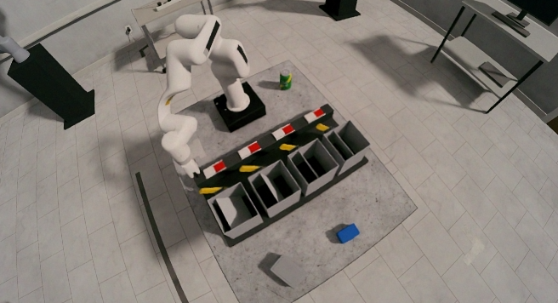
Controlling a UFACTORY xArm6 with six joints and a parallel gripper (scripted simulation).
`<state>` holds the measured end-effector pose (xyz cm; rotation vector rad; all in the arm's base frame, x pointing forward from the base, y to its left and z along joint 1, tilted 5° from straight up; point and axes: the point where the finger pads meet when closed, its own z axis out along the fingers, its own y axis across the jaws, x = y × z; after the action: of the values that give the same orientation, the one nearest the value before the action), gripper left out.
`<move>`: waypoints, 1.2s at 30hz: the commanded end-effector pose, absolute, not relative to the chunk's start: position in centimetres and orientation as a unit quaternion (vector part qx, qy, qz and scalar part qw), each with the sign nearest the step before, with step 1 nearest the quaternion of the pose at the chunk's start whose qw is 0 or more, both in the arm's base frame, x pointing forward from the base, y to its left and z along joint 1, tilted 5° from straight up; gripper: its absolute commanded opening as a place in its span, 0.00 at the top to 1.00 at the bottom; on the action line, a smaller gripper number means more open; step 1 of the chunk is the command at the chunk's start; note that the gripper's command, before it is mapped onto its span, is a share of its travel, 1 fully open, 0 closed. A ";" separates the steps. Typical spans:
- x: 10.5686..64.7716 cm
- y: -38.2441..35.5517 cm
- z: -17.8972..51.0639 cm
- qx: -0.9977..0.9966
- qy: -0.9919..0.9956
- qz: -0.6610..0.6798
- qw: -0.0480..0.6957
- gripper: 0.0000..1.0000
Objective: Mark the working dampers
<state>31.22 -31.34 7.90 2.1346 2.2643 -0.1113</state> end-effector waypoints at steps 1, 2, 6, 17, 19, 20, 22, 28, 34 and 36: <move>31.3 -31.4 8.0 0.685 0.727 -0.036 0.016 1.00; 31.3 -31.5 7.9 0.685 0.727 -0.036 0.016 1.00; 31.3 -31.5 7.7 0.686 0.727 -0.036 0.016 1.00; 31.4 -31.6 7.1 0.686 0.727 -0.036 0.016 1.00; 31.4 -31.6 6.9 0.686 0.727 -0.036 0.016 1.00; 31.4 -31.6 6.8 0.686 0.727 -0.036 0.016 1.00; 31.4 -31.6 6.7 0.686 0.727 -0.036 0.016 1.00; 31.4 -31.7 6.2 0.686 0.727 -0.036 0.016 1.00; 31.4 -31.7 6.0 0.686 0.727 -0.036 0.016 1.00; 31.4 -31.7 5.9 0.686 0.727 -0.036 0.016 1.00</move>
<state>31.26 -31.62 5.90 2.1347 2.2638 -0.1128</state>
